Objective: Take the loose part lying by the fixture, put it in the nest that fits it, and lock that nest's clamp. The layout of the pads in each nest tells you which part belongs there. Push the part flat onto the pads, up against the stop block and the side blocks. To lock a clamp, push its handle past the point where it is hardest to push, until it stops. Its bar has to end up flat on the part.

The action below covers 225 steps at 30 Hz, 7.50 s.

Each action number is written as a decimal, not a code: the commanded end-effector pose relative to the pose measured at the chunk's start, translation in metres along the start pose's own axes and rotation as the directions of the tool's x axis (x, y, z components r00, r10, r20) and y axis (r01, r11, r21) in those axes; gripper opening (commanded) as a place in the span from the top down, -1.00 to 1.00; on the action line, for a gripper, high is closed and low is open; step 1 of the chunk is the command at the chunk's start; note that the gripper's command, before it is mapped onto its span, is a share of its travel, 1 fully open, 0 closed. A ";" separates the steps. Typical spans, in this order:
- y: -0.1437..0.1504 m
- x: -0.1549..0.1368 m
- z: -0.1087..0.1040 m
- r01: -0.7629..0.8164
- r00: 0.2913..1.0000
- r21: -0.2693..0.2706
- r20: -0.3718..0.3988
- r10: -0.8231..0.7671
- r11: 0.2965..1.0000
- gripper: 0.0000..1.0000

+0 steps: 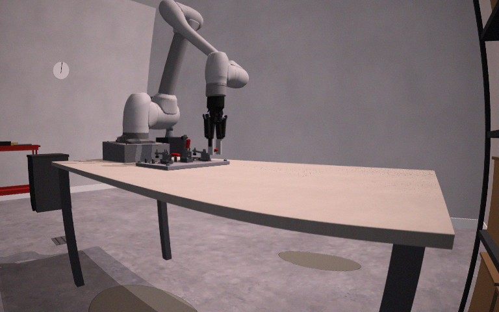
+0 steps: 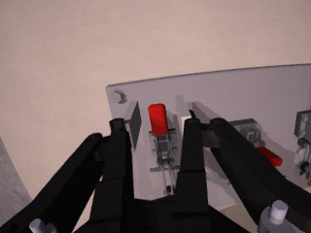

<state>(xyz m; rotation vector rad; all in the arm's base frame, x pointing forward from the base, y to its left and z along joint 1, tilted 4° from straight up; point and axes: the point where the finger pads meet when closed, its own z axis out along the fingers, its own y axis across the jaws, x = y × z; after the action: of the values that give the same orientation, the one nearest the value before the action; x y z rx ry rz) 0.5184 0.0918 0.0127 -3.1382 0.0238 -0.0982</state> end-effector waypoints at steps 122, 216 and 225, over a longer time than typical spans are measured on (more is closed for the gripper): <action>0.000 -0.002 -0.043 0.000 1.000 0.000 0.000 0.000 1.000 0.80; 0.000 -0.002 -0.024 0.000 1.000 0.000 0.000 0.000 1.000 0.80; 0.000 -0.002 -0.023 0.000 1.000 0.000 0.000 0.000 1.000 0.80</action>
<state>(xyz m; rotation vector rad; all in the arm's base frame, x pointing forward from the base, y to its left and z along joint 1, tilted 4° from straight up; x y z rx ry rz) 0.5153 0.0918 0.0360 -3.1382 0.0238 -0.0980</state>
